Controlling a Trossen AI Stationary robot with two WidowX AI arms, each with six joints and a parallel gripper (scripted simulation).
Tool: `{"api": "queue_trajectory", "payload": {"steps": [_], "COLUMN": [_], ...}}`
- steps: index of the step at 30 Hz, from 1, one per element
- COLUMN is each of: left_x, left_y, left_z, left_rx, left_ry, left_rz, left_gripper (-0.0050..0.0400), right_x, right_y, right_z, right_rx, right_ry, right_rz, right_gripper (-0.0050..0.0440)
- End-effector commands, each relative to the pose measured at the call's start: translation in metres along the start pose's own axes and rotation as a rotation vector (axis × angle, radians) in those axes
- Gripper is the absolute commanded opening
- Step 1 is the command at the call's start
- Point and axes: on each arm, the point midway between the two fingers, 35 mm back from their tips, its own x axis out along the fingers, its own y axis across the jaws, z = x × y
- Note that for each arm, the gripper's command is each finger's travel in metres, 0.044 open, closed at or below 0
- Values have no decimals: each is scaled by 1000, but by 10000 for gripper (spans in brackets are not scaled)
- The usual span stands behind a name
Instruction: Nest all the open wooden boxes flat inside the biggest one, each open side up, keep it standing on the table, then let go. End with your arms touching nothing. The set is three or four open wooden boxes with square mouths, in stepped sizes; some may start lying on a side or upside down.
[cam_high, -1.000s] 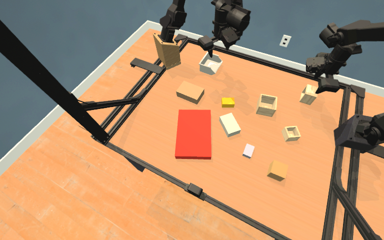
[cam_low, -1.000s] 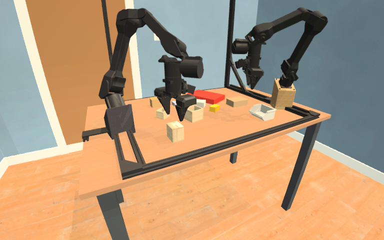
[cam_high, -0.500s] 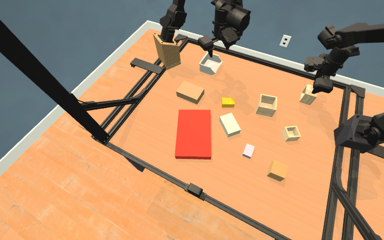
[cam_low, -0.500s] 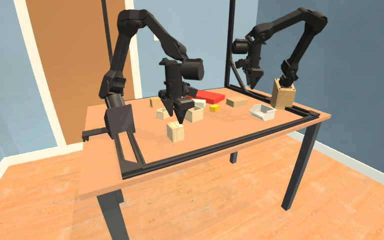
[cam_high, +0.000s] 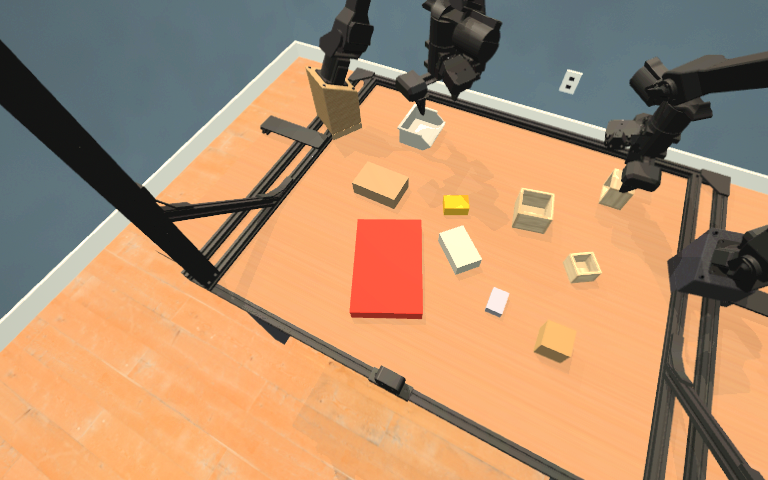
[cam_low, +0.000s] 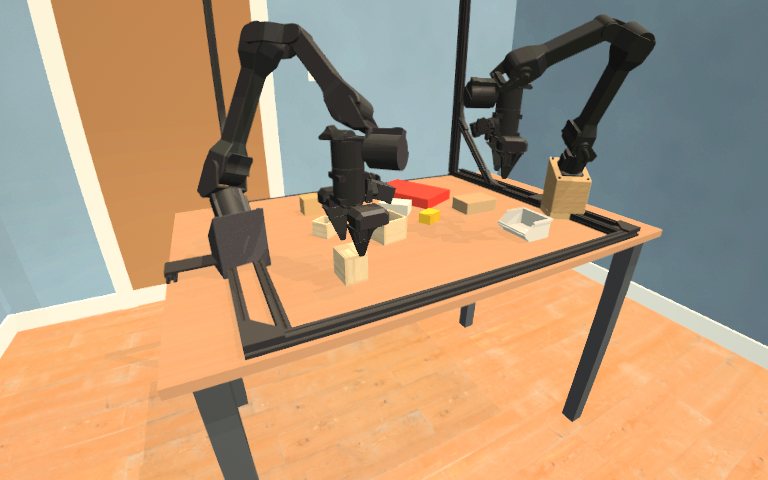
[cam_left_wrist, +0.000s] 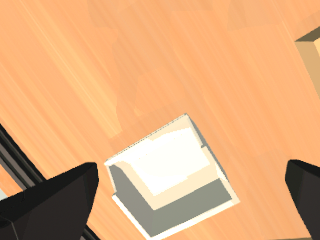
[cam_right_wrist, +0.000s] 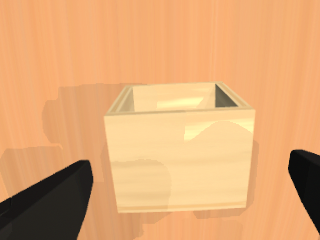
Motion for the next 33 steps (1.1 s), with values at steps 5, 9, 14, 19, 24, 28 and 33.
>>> {"api": "queue_trajectory", "payload": {"steps": [5, 9, 14, 19, 24, 28, 33], "left_x": [0, 0, 0, 0, 0, 0, 0], "left_y": [-1, -1, -1, -1, -1, -1, -1], "left_z": [0, 0, 0, 0, 0, 0, 0], "left_rx": [-4, -4, -4, -4, -4, -4, -4], "left_ry": [1, 1, 1, 1, 1, 1, 1], "left_rz": [-4, -4, -4, -4, -4, -4, -4], "left_gripper": [400, 400, 400, 400, 400, 400, 400], "right_x": [17, 22, 29, 37, 45, 48, 57], "right_y": [3, 3, 3, 3, 3, 3, 4], "right_z": [-2, -2, -2, -2, -2, -3, -3], "right_rx": [9, 9, 10, 11, 11, 11, 12], "right_ry": [9, 9, 9, 9, 9, 9, 9], "right_rz": [15, 15, 15, 15, 15, 16, 16], "right_gripper": [400, 400, 400, 400, 400, 400, 400]}}
